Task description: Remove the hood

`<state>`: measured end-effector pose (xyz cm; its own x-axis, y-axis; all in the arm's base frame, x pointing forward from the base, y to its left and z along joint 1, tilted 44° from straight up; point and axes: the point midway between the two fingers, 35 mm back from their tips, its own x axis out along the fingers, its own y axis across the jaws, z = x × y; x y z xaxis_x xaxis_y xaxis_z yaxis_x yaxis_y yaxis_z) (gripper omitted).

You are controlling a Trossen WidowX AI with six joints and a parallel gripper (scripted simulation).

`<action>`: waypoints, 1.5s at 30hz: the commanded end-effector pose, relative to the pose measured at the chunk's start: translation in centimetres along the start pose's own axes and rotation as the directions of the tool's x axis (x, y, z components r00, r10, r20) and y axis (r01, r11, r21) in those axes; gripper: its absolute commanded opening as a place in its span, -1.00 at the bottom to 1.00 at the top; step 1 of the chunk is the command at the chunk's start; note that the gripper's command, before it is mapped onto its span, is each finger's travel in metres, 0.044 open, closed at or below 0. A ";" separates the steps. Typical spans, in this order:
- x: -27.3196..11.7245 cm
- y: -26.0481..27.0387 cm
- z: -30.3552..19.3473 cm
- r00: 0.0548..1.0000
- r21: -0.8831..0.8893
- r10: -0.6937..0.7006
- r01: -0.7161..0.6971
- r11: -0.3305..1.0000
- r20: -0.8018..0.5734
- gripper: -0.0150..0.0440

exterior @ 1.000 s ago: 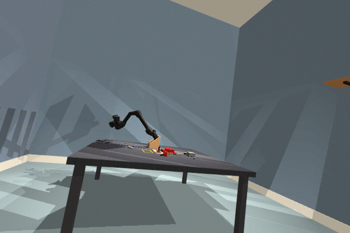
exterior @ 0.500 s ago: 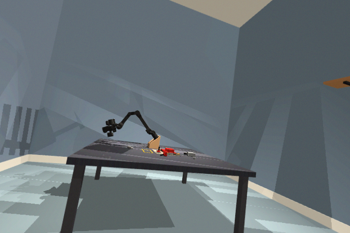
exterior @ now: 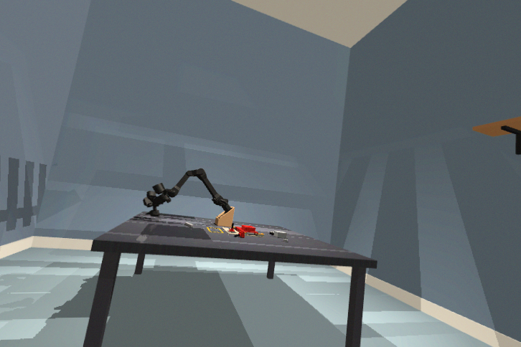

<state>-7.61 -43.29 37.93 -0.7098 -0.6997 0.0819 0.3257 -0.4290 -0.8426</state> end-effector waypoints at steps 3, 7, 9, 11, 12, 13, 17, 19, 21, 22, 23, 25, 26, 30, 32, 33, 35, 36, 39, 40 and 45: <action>-4.6 4.6 5.1 0.974 0.055 0.168 -0.178 0.982 0.151 1.00; -8.4 7.7 8.0 0.930 0.065 0.280 -0.303 0.951 0.240 1.00; -10.7 9.0 9.0 0.903 0.064 0.328 -0.358 0.931 0.279 1.00; -12.9 10.3 9.9 0.872 0.060 0.374 -0.412 0.909 0.315 1.00; -14.0 11.0 10.3 0.857 0.055 0.397 -0.437 0.898 0.329 1.00; -14.9 11.8 10.6 0.842 0.046 0.421 -0.462 0.886 0.336 1.00; -18.7 15.1 11.4 0.782 0.005 0.514 -0.551 0.835 0.353 1.00; -20.6 15.6 12.3 0.746 0.048 0.537 -0.600 0.799 0.395 1.00; -23.2 17.4 12.6 0.702 0.029 0.588 -0.652 0.758 0.402 1.00; -24.5 18.5 12.6 0.680 0.010 0.616 -0.674 0.739 0.398 1.00; -25.8 19.5 12.5 0.658 -0.009 0.642 -0.695 0.719 0.393 1.00; -28.5 21.3 12.2 0.615 -0.048 0.691 -0.733 0.679 0.379 1.00; -29.9 22.2 12.0 0.594 -0.068 0.714 -0.749 0.659 0.371 1.00; -35.6 25.4 10.6 0.506 -0.137 0.794 -0.808 0.573 0.336 1.00; -38.2 26.6 9.7 0.467 -0.168 0.826 -0.829 0.533 0.317 1.00; -39.2 27.1 9.3 0.453 -0.179 0.836 -0.836 0.519 0.309 1.00; -40.6 27.7 8.7 0.434 -0.198 0.852 -0.844 0.498 0.293 1.00; -41.5 28.1 8.2 0.423 -0.212 0.861 -0.848 0.486 0.282 1.00; -45.4 29.5 6.2 0.382 -0.268 0.895 -0.859 0.435 0.229 1.00; -46.7 30.0 5.3 0.369 -0.289 0.906 -0.861 0.417 0.208 1.00; -53.1 31.6 0.4 0.329 -0.390 0.938 -0.855 0.343 0.104 1.00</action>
<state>39.55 -23.81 9.72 0.1501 -0.7352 -0.6611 0.5280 0.6249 -0.5751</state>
